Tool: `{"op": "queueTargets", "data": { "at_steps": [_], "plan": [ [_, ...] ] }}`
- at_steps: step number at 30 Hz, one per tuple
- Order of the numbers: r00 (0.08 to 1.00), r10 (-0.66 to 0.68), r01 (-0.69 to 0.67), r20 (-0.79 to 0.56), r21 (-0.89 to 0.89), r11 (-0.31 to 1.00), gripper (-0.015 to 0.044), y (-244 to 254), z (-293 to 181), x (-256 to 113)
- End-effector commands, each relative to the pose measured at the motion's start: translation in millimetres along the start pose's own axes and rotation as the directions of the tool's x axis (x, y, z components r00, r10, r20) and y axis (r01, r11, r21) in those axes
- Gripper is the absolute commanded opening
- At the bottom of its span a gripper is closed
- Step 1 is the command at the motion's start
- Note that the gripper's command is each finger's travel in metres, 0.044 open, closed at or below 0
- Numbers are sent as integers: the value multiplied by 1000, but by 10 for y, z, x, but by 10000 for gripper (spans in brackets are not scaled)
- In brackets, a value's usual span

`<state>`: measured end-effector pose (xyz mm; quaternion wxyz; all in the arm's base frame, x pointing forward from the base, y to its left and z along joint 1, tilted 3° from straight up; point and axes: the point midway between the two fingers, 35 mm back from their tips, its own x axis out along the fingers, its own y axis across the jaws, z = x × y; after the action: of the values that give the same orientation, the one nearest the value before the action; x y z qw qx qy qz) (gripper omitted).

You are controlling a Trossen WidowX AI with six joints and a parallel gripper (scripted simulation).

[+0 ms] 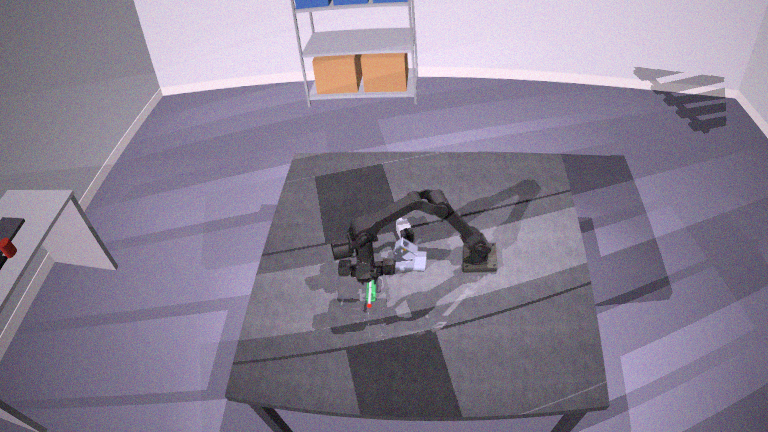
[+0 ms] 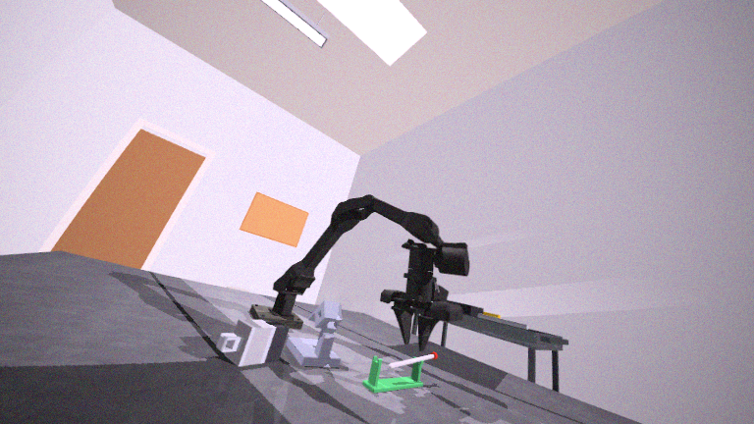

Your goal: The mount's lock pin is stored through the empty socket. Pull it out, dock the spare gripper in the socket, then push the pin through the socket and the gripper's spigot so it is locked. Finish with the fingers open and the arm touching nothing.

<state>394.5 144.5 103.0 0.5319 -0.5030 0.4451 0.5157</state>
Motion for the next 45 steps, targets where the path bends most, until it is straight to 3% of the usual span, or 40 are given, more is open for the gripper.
{"op": "queueTargets", "data": {
  "at_steps": [1,34,41,45],
  "plan": [
    [1000,4,-4,-5,-3,1000,180,11,-21,95],
    [1000,4,-4,-5,-3,1000,180,21,-74,490],
    [1000,4,-4,-5,-3,1000,0,21,-74,490],
    [1000,4,-4,-5,-3,1000,0,21,-74,490]
  ]
}}
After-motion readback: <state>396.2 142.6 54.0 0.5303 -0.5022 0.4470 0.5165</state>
